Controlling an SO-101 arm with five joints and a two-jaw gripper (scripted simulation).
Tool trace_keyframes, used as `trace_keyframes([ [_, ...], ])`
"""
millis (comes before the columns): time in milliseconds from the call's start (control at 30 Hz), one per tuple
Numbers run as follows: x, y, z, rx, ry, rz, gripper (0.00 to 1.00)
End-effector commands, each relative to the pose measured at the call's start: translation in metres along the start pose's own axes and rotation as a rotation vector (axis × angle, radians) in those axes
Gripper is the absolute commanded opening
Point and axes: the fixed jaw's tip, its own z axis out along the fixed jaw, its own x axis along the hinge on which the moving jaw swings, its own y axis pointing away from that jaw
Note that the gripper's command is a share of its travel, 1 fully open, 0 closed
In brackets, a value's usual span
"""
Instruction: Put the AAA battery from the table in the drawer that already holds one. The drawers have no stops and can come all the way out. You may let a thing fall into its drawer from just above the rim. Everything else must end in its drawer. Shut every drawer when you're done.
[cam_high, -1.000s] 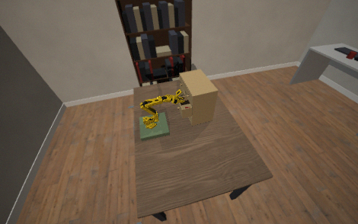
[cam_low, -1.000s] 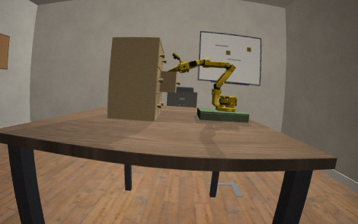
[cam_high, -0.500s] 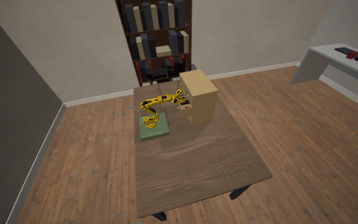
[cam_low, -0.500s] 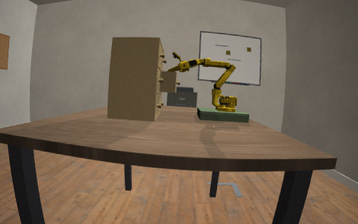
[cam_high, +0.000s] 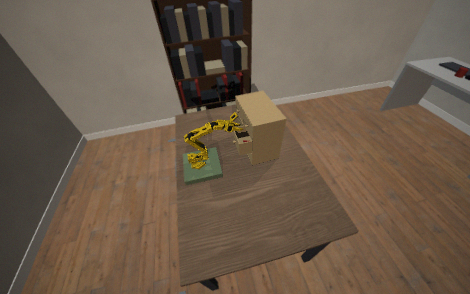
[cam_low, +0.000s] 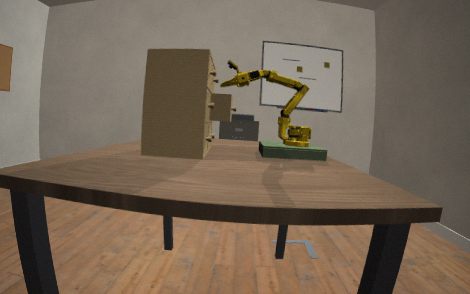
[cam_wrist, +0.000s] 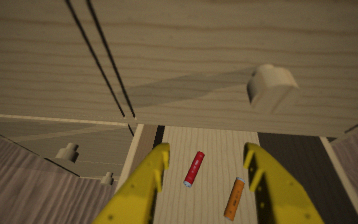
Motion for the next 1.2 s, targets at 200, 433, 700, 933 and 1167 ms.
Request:
trace_keyframes([
  [200,-0.001,0.0,0.0,-0.002,0.006,0.001,0.23],
  [433,-0.001,0.0,-0.003,-0.002,0.006,0.001,0.23],
  [700,0.0,0.0,-0.023,-0.001,0.006,0.0,0.23],
  [933,0.003,0.0,-0.038,-0.001,0.006,0.0,0.23],
  [1167,0.007,0.0,-0.053,0.0,0.006,-0.001,0.23],
])
